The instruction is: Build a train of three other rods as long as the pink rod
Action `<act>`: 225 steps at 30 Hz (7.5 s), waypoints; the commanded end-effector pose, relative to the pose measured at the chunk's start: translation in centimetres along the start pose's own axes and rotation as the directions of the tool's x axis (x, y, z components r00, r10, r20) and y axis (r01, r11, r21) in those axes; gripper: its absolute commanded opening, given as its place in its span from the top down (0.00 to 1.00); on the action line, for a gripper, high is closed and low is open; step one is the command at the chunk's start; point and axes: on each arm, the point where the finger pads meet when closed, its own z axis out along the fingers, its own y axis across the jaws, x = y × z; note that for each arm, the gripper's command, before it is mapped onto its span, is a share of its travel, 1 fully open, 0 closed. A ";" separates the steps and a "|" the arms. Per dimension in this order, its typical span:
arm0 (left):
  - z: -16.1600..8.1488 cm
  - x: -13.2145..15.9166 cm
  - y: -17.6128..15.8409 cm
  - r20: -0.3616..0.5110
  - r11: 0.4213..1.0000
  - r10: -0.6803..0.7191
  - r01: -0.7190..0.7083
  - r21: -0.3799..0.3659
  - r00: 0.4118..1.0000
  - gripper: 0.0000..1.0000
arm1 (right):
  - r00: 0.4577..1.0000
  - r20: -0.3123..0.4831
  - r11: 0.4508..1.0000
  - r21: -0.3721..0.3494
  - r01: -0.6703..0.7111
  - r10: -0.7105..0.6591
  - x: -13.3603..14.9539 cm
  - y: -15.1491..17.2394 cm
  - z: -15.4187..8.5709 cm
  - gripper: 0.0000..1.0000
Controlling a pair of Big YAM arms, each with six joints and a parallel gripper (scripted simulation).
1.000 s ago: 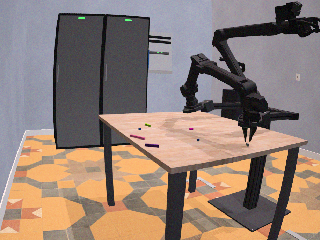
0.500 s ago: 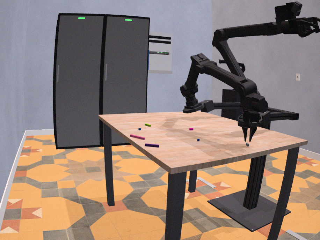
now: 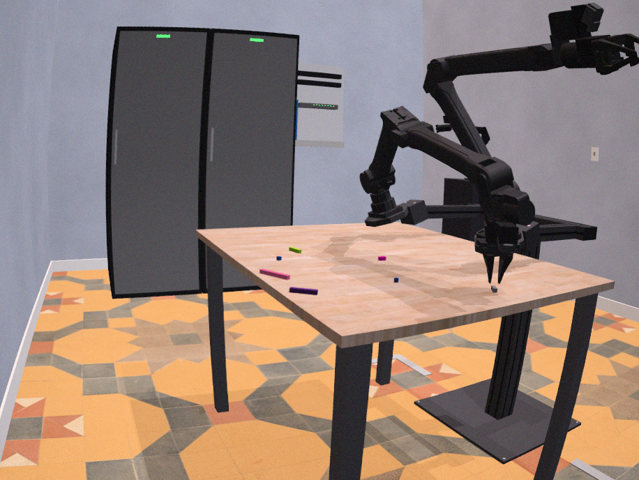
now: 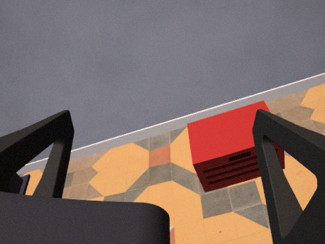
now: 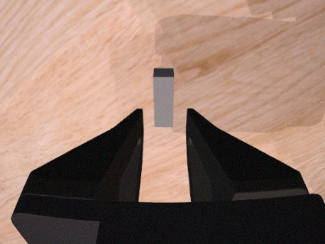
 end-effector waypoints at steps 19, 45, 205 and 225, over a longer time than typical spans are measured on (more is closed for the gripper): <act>-0.6 -1.1 0.7 0.032 1.000 -0.015 0.015 -0.017 0.999 0.00 | 0.999 0.036 1.000 -0.013 0.010 -0.009 -0.8 0.7 -1.2 0.77; -0.6 -1.1 0.7 0.032 1.000 -0.015 0.015 -0.017 0.999 0.00 | 0.999 0.038 1.000 -0.014 0.011 -0.010 -0.8 1.1 -1.2 0.77; -0.6 -1.1 0.7 0.032 1.000 -0.015 0.015 -0.017 0.999 0.00 | 0.999 0.034 1.000 -0.018 -0.018 0.019 -1.2 0.4 -9.6 0.96; -0.6 -1.1 0.7 0.032 1.000 -0.015 0.015 -0.017 0.999 0.00 | 0.944 0.042 0.944 -0.008 0.329 -0.328 -1.6 -7.8 -10.3 0.96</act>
